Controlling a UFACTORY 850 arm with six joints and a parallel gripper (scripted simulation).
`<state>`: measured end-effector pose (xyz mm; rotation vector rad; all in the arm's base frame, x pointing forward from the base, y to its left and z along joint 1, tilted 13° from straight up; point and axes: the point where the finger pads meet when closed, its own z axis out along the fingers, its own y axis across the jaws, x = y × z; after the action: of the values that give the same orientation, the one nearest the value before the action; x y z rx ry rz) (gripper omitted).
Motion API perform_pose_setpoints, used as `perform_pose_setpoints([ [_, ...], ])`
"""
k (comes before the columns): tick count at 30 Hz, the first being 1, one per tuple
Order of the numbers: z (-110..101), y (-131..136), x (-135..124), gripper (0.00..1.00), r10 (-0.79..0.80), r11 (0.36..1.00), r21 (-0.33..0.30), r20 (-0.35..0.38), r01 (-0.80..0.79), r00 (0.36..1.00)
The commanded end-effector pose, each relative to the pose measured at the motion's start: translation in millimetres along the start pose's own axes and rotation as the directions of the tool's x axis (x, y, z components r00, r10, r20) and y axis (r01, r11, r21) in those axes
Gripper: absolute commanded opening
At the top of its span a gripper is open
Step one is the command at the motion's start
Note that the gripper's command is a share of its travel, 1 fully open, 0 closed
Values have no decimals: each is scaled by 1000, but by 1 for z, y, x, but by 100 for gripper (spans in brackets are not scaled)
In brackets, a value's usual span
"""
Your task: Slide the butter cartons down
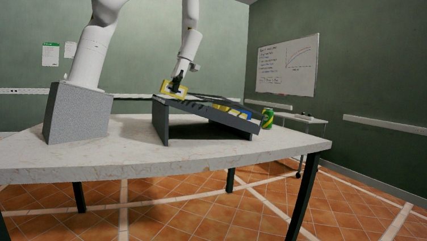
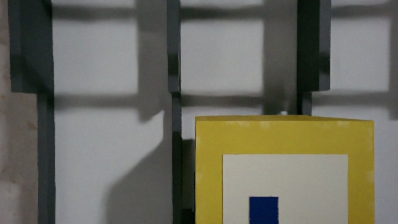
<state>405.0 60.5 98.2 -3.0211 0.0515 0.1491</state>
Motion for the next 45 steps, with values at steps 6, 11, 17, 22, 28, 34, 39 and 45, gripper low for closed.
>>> perform_pose_setpoints([
  [6, -1, 0, 1, 0, 0, 1000, 0, -1, 0, 1000],
  [11, -1, 0, 1, 0, 0, 1000, 0, -1, 0, 1000],
  [17, -1, 0, 1, 0, 0, 1000, 0, -1, 0, 1000],
  [22, 2, 1, 0, 0, 0, 1000, 0, -1, 0, 1000],
  [28, 2, 1, 0, 0, 0, 1000, 0, -1, 0, 1000],
  [34, 2, 1, 0, 0, 0, 1000, 0, -1, 0, 1000],
  [39, 4, 0, 1, 0, 0, 1000, 0, -1, 0, 1000],
  [45, 4, 0, 1, 0, 0, 1000, 0, -1, 0, 1000],
])
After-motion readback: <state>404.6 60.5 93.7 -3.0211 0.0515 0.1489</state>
